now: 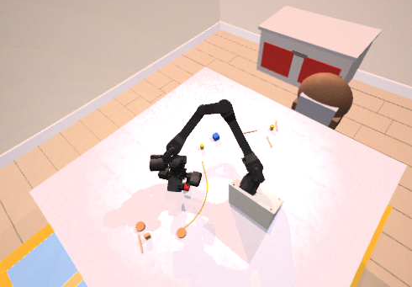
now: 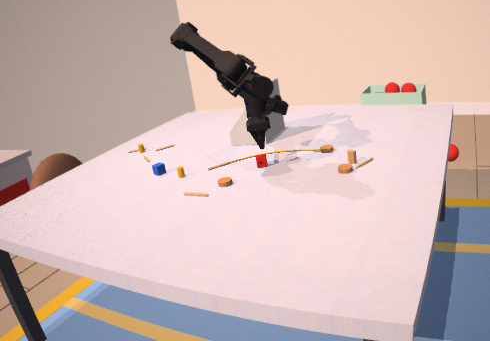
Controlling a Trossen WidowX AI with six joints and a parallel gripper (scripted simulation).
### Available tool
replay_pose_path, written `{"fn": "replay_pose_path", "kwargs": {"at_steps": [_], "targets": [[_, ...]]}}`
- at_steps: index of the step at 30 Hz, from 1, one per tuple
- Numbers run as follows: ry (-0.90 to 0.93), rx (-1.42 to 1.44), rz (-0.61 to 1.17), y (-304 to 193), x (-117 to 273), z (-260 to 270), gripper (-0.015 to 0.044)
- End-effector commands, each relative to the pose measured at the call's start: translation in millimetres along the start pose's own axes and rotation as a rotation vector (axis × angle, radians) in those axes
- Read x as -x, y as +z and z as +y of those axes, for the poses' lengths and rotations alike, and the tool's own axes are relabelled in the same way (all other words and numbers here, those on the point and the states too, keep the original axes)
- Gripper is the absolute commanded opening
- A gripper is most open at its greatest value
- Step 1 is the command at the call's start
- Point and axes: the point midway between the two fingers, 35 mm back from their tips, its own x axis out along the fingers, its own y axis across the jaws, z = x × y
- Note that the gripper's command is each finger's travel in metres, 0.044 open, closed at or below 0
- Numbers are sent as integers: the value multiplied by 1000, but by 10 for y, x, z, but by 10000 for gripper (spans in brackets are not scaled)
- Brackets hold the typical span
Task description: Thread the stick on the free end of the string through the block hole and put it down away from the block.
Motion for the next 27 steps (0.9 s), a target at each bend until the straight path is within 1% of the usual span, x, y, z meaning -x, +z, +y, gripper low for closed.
{"fn": "replay_pose_path", "kwargs": {"at_steps": [1, 2, 11, 27], "targets": [[0, 0, 0, 0, 0, 0, 237], [0, 0, 0, 0, 0, 0, 237], [0, 0, 0, 0, 0, 0, 0], [0, 0, 0, 0, 0, 0, 0]]}}
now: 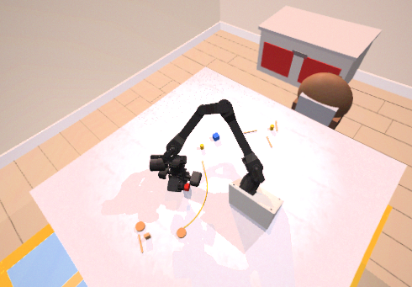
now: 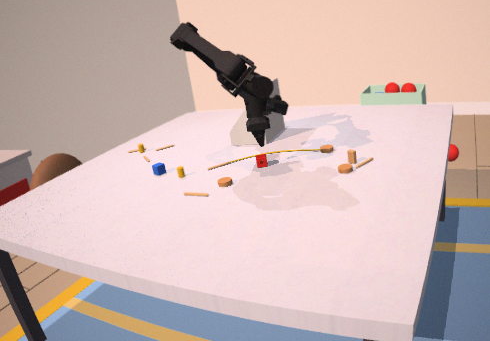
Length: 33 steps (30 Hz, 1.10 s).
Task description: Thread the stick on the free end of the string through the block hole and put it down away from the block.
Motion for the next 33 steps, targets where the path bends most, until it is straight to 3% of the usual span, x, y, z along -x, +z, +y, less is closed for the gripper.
{"fn": "replay_pose_path", "kwargs": {"at_steps": [1, 10, 11, 12, 21, 33], "targets": [[0, 0, 0, 0, 0, 0, 0], [0, 0, 0, 0, 0, 0, 236], [0, 0, 0, 0, 0, 0, 237], [0, 0, 0, 0, 0, 0, 237], [0, 0, 0, 0, 0, 0, 0], [0, 0, 0, 0, 0, 0, 0]]}}
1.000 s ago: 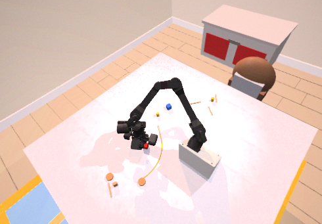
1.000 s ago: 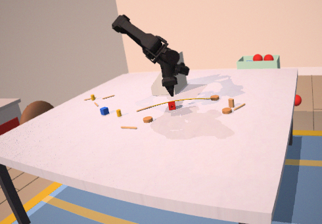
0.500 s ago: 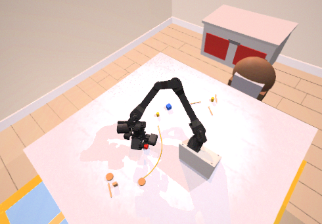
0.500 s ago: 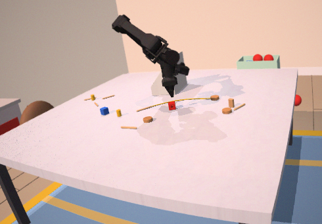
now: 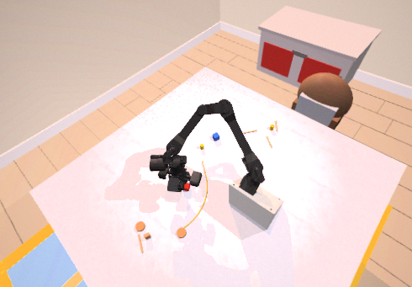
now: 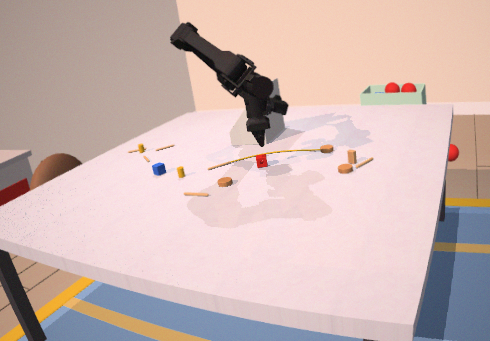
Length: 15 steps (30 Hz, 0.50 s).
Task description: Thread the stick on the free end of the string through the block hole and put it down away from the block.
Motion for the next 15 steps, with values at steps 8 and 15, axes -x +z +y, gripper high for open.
{"fn": "replay_pose_path", "kwargs": {"at_steps": [8, 15], "targets": [[-2, -603, -3, -300, 25, 110, 184], [-3, -1379, -4, -656, 33, 299, 368]]}}
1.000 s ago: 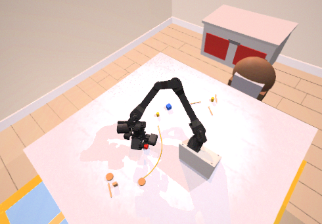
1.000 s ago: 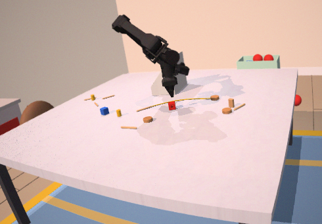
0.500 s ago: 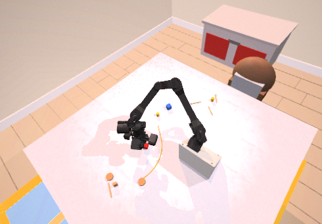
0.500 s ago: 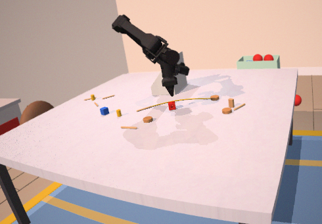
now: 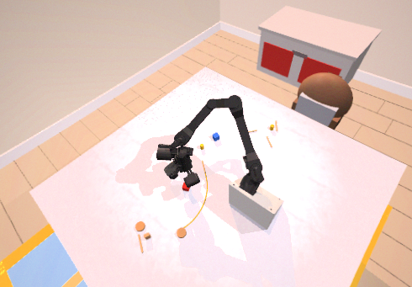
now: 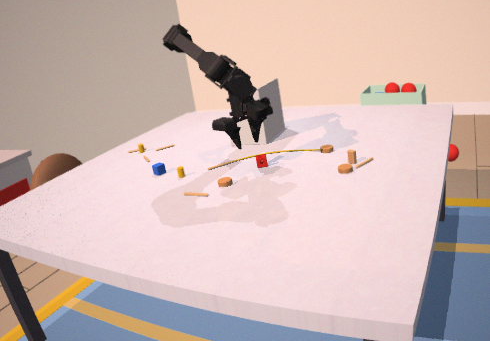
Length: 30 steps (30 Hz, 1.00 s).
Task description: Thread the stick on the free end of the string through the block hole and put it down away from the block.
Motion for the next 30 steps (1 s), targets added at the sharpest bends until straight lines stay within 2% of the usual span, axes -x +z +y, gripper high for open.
{"fn": "replay_pose_path", "kwargs": {"at_steps": [1, 3, 9, 13, 29, 30], "targets": [[-11, -649, 12, -360, -13, -81, 394], [-14, -871, 12, -470, -14, -107, 440], [-26, -1536, 11, -802, -25, -151, 440], [-33, -1798, 10, -930, -32, -156, 440], [-34, -1811, 10, -937, -33, -156, 440], [-34, -1811, 10, -937, -33, -156, 414]]}}
